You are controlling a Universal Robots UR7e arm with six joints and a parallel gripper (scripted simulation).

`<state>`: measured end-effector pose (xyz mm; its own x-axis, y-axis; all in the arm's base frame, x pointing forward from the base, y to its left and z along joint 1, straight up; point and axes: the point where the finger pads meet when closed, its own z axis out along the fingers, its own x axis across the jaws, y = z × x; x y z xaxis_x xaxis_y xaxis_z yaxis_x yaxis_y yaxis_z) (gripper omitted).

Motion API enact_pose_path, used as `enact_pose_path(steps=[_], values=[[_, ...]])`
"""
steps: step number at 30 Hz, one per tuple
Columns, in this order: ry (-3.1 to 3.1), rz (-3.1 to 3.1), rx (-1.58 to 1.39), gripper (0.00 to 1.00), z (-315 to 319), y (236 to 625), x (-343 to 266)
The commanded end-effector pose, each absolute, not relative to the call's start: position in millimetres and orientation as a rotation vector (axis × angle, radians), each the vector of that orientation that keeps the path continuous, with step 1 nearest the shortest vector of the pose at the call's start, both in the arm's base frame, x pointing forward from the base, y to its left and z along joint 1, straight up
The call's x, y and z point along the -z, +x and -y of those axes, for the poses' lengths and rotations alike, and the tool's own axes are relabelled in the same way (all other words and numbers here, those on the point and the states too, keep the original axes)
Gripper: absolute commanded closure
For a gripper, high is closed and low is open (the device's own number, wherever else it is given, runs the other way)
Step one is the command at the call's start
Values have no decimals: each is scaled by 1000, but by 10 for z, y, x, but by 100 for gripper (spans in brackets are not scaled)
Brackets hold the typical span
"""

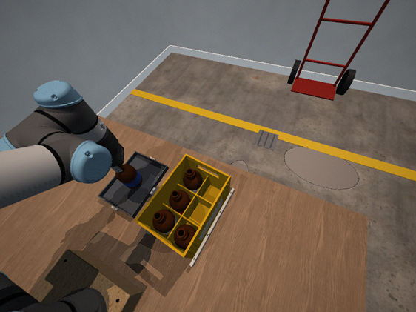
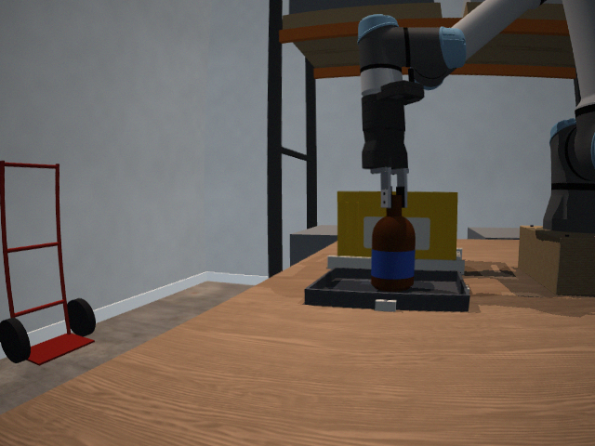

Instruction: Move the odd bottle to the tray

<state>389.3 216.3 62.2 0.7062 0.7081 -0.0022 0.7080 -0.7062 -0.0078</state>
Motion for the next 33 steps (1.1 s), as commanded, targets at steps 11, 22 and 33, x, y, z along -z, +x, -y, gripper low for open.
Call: enact_pose_path(steps=[11, 22, 33], values=[[-2896, 1202, -5, 100, -2164, 3897, -583], [-2896, 1202, -5, 100, -2164, 3897, -572], [-2896, 1202, -5, 100, -2164, 3897, -571]])
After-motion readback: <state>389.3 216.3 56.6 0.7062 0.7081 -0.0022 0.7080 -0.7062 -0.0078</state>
